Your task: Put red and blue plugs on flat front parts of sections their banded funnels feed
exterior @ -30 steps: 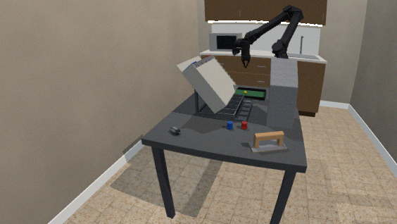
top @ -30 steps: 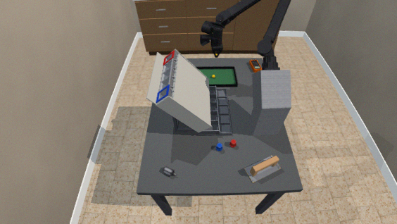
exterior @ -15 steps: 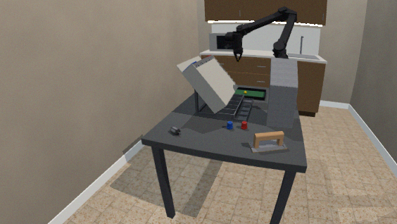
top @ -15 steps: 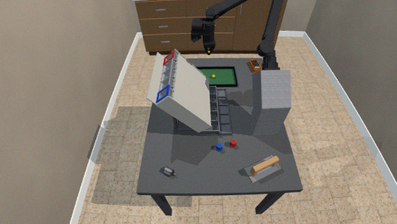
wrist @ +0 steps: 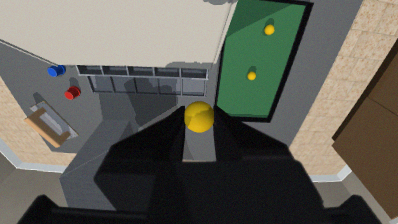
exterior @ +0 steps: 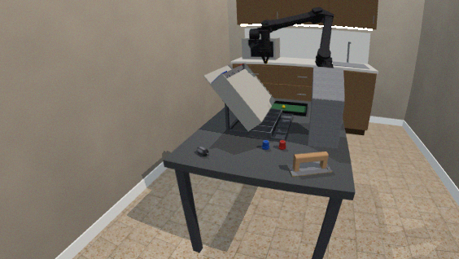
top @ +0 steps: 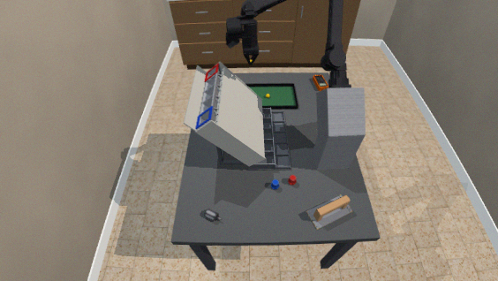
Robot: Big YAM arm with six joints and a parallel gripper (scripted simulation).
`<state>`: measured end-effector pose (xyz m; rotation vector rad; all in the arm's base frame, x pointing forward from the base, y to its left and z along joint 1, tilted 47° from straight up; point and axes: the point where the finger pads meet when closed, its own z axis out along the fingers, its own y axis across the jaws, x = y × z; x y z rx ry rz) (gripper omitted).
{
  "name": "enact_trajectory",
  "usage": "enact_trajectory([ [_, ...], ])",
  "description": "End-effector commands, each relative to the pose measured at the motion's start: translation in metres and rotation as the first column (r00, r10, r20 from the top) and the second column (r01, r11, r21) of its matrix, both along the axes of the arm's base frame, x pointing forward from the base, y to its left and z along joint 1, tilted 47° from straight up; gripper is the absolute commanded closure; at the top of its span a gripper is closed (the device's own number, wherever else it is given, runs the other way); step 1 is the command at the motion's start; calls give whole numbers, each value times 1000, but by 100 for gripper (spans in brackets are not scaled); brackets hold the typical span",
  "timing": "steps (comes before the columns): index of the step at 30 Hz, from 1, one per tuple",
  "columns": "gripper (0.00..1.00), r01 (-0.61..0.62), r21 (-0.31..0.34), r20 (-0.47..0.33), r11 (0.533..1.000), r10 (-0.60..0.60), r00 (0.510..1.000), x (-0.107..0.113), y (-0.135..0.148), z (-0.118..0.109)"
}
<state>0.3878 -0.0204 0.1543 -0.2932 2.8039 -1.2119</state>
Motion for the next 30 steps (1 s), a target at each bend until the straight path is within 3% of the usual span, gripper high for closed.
enact_trajectory([
  [1, 100, 30, 13, 56, 999, -31, 998, 17, 24, 14],
  [23, 100, 28, 12, 55, 1000, -28, 998, 26, 38, 14],
  [30, 100, 32, 8, 41, 999, -32, 999, 43, 34, 15],
])
